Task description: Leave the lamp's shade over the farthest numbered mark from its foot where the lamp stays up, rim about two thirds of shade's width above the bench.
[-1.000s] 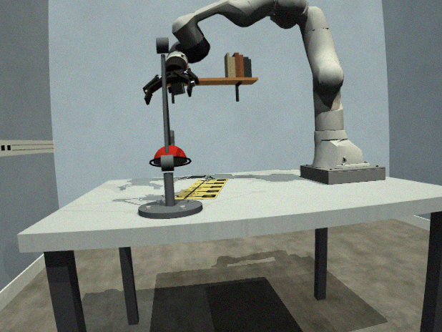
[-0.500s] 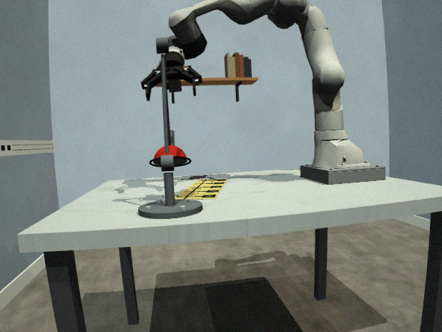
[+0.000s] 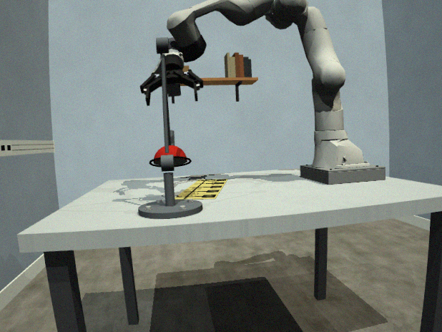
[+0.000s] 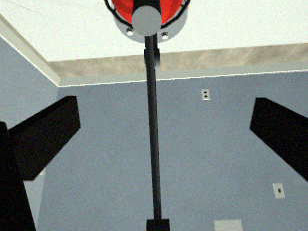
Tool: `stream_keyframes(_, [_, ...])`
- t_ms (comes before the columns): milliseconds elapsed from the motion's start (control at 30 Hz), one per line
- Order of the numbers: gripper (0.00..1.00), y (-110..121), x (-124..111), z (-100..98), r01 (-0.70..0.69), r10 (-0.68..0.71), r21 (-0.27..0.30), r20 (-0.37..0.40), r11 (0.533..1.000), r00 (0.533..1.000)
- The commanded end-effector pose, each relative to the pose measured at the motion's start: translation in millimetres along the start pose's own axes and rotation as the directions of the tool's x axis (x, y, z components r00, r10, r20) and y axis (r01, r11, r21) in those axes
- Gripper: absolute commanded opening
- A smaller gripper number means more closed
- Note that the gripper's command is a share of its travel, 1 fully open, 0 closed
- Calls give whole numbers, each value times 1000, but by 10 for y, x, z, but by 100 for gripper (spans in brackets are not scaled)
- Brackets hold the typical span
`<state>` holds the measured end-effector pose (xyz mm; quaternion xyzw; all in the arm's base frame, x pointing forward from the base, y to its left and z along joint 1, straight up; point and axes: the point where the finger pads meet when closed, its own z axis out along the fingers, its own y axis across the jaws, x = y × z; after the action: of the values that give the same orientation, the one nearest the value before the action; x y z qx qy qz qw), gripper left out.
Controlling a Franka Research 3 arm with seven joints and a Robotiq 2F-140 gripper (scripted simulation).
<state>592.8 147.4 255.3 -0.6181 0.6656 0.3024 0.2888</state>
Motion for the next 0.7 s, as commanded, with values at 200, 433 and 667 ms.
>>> stream_keyframes(200, [100, -50, -3, 191, 10, -10, 8, -3, 1000, 1000])
stream_keyframes(433, [100, -38, -13, 379, 21, -21, -2, -4, 1000, 1000])
stream_keyframes(667, [100, -29, -20, 513, 29, -29, -9, -4, 1000, 1000])
